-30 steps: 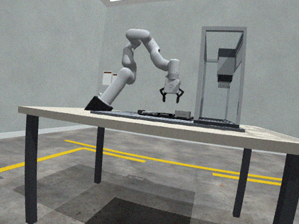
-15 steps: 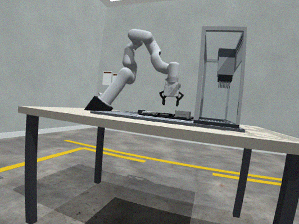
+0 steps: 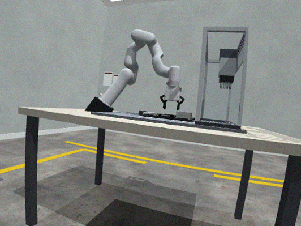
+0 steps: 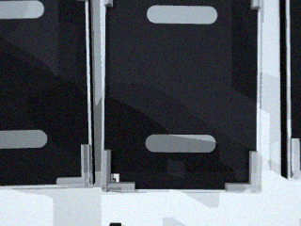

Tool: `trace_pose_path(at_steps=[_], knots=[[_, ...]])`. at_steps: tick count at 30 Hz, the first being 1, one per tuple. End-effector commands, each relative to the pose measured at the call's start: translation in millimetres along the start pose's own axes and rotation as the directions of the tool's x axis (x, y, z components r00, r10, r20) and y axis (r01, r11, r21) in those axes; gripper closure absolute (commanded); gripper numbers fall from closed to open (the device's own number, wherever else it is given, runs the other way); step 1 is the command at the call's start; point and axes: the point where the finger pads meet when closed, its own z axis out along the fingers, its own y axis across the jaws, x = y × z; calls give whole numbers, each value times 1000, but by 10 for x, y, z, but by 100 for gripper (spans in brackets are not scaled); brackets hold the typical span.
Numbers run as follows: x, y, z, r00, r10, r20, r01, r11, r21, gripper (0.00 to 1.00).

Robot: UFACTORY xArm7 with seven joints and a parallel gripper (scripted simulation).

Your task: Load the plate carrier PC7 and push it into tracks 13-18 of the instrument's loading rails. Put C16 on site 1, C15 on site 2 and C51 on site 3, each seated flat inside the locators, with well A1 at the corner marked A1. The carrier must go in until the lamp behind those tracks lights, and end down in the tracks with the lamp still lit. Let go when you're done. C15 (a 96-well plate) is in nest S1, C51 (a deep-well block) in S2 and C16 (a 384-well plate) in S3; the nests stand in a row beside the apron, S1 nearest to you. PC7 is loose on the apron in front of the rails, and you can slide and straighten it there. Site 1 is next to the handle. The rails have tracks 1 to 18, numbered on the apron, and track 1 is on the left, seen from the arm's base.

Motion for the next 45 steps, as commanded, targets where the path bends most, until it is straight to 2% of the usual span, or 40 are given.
trace_pose_path(at_steps=[1,15,29,45], knots=[[-1,17,93,1000,0,0,0,1000,-4,0],[-1,17,292,1000,0,0,0,1000,-4,0],[-1,17,292,1000,0,0,0,1000,-4,0],[-1,17,386,1000,0,0,0,1000,-4,0]])
